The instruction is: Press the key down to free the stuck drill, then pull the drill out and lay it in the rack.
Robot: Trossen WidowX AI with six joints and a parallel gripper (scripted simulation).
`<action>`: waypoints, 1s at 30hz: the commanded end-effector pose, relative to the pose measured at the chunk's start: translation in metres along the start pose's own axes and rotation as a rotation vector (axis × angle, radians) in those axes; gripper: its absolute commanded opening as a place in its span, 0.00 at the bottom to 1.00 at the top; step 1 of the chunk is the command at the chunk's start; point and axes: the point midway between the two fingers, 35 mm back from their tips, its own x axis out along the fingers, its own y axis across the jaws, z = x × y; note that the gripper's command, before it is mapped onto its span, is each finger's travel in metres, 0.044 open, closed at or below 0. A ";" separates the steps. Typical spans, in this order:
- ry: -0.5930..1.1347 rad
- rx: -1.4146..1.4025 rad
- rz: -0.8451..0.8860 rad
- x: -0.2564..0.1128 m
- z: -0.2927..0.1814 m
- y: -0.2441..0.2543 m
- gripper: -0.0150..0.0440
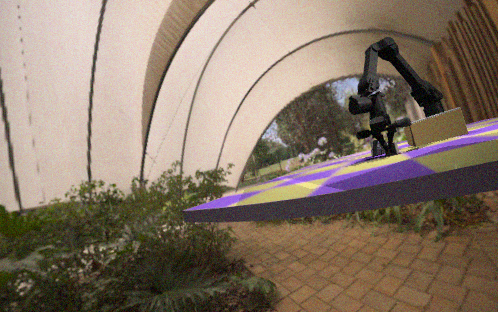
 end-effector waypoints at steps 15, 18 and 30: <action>-0.009 -0.005 0.006 0.004 0.002 0.003 0.52; -0.009 -0.005 0.006 0.004 0.002 0.003 0.65; 0.004 -0.004 0.006 -0.015 0.001 0.003 1.00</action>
